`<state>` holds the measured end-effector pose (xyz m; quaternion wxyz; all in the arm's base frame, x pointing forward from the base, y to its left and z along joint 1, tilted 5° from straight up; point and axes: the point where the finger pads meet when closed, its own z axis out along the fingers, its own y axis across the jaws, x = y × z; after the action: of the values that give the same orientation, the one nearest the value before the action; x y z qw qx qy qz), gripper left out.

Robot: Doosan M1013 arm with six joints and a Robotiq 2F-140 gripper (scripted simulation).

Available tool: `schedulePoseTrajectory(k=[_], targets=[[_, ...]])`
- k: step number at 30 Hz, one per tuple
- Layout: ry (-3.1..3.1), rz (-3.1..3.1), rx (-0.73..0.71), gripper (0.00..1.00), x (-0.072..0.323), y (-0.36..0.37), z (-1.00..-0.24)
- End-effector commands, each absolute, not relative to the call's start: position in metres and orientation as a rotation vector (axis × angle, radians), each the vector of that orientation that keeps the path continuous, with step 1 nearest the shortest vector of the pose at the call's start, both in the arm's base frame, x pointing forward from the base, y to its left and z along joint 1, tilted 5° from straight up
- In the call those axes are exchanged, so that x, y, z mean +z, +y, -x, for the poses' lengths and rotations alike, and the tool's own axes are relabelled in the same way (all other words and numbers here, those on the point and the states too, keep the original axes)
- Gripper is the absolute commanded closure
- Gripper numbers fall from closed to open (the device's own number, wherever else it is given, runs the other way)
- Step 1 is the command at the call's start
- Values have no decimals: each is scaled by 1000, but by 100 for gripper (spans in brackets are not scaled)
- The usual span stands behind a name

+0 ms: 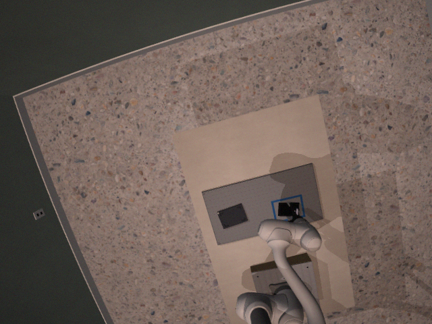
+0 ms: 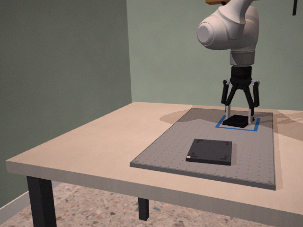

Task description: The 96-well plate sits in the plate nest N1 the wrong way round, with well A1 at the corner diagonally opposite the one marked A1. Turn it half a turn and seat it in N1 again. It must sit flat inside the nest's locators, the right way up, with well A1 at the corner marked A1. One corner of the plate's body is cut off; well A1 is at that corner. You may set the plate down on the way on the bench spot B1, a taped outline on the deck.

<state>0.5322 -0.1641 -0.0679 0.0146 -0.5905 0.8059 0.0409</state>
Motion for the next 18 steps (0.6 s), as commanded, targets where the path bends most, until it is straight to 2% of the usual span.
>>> schedulePoseTrajectory(k=[1, 18], targets=[[2508, 1838, 128, 100, -66, -164, -532], [2508, 1838, 128, 100, -41, -166, -533]])
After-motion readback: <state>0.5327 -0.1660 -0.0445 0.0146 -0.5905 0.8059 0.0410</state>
